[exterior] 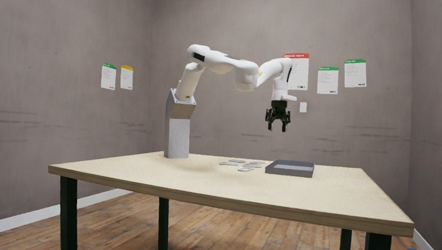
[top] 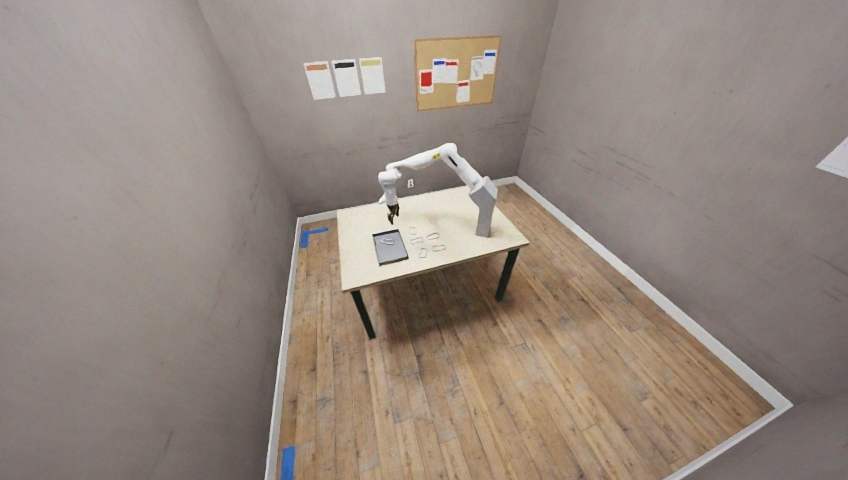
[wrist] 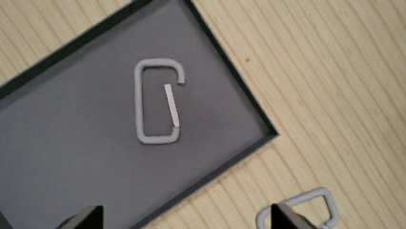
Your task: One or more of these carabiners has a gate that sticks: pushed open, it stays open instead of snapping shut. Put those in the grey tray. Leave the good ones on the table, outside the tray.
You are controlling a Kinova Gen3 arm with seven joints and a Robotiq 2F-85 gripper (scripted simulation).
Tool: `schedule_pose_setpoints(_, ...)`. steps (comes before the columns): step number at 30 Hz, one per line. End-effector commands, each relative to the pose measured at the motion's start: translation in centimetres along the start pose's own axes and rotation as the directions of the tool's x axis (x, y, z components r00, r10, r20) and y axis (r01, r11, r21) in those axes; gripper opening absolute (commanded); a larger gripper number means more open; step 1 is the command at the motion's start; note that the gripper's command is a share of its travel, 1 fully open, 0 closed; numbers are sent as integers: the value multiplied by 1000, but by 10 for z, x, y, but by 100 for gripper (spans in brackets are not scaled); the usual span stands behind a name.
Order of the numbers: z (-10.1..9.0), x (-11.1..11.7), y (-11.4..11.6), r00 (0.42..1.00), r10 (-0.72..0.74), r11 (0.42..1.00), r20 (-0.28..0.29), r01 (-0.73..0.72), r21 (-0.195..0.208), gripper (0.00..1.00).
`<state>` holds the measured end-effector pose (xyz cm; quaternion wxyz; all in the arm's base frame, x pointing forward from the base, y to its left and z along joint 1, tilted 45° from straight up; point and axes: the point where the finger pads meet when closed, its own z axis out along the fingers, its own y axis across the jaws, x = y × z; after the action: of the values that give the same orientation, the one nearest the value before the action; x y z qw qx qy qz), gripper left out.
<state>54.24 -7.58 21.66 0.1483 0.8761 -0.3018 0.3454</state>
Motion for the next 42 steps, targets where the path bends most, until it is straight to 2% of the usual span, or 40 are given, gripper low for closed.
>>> schedule_pose_setpoints(1,-18,-16,0,1000,-17,1000,-12,17,14,100)
schedule_pose_setpoints(10,-18,-16,0,1000,-17,1000,-12,17,14,100)
schedule_pose_setpoints(11,-48,-54,12,1000,-14,1000,-10,14,12,100)
schedule_pose_setpoints(27,-48,-54,12,1000,-14,1000,-10,14,12,100)
schedule_pose_setpoints(28,-77,-92,23,1000,-11,1000,-8,11,8,100)
schedule_pose_setpoints(42,-77,-92,23,1000,-11,1000,-8,11,8,100)
